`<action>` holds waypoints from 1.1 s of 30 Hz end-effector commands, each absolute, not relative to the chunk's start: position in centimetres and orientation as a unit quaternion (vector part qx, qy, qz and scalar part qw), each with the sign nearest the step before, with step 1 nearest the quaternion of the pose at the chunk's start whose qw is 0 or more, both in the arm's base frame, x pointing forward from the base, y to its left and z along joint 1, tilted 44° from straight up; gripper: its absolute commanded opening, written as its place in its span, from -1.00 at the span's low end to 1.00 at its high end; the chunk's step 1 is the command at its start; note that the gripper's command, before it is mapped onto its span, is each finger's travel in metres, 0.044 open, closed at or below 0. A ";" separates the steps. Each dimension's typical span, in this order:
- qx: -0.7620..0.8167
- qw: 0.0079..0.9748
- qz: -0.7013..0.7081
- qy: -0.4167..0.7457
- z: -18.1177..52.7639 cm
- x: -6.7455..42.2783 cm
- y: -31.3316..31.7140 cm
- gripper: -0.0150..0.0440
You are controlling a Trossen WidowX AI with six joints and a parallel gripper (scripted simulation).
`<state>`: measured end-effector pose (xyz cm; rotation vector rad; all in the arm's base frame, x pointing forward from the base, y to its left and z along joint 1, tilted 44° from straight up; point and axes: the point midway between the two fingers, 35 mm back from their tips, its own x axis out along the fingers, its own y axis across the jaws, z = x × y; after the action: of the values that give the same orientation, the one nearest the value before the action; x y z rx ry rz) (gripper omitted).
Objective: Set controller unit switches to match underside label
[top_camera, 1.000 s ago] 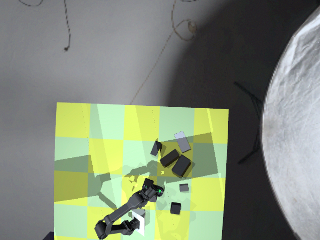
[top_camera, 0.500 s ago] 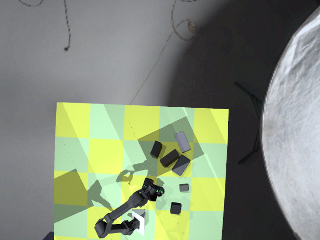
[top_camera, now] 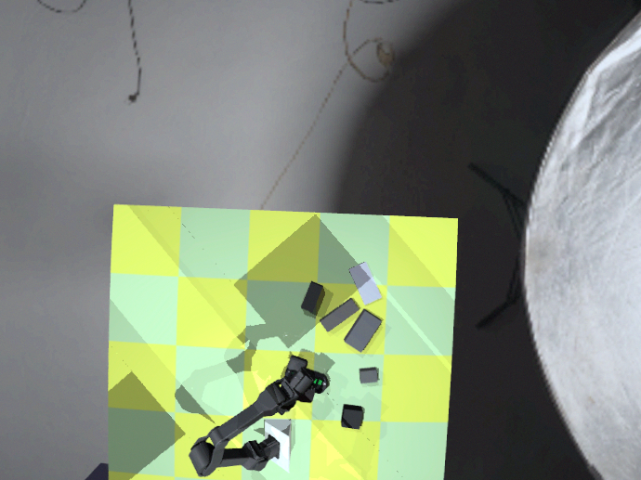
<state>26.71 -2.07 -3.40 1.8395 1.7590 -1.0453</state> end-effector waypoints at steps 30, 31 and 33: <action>0.657 0.193 -0.372 0.627 -3.8 28.2 -2.5 -0.49; 0.657 0.193 -0.372 0.627 -3.8 28.3 -2.6 -0.49; 0.657 0.193 -0.372 0.627 -3.9 28.4 -2.6 -0.49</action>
<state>27.45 -2.24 -3.71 1.8436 1.7853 -1.0731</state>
